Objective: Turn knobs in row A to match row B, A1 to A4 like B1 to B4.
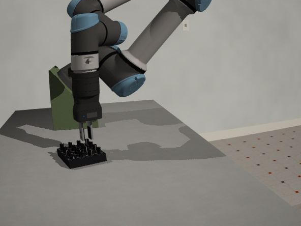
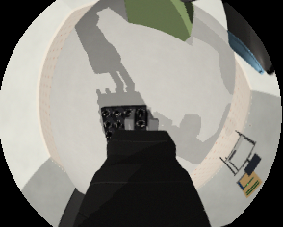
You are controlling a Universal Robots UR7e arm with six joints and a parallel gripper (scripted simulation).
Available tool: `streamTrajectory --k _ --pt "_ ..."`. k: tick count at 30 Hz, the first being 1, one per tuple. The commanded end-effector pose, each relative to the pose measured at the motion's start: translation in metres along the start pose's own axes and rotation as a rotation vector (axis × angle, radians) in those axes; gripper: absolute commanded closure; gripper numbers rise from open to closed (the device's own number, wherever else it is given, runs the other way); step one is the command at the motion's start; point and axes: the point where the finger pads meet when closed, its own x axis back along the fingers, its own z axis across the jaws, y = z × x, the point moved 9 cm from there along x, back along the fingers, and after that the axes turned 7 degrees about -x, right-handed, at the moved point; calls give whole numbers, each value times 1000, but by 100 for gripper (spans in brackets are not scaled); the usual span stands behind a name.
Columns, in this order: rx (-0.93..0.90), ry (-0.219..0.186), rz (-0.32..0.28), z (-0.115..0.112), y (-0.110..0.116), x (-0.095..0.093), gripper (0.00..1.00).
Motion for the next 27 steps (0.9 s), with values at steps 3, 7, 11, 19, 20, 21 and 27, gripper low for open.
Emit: streamTrajectory --k 3,7,11,19,20,21,27 --pt "0 -1 -1 0 0 -5 54" --pt "0 -1 -1 0 0 -7 54" --pt "0 -1 -1 0 0 -8 54" --pt "0 -1 -1 0 0 -8 54" --pt "0 -1 -1 0 0 -8 54" --pt "0 -1 -1 0 0 -8 54" --pt "0 -1 -1 0 0 -8 54"
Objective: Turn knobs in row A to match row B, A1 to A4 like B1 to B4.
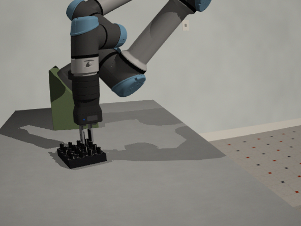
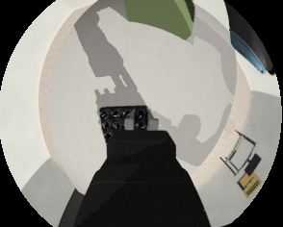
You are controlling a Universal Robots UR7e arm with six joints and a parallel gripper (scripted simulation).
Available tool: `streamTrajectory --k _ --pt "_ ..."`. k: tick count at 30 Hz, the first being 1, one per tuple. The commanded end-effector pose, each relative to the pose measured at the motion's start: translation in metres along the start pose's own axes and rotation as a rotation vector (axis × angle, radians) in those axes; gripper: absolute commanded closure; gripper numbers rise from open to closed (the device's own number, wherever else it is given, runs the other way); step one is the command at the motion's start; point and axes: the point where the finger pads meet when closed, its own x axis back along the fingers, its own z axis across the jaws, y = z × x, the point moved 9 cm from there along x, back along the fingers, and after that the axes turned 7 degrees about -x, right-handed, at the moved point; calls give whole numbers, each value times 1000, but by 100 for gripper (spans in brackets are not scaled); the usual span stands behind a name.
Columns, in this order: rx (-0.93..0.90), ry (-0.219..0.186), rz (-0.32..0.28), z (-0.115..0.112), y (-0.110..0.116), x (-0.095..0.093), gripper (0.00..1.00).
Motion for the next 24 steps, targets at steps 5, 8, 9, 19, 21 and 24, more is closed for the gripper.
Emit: streamTrajectory --k 5,8,9,19,21,24 --pt "0 -1 -1 0 0 0 54" --pt "0 -1 -1 0 0 0 54" --pt "0 -1 -1 0 0 0 54" --pt "0 -1 -1 0 0 0 54" --pt "0 -1 -1 0 0 0 54" --pt "0 -1 -1 0 0 0 70"
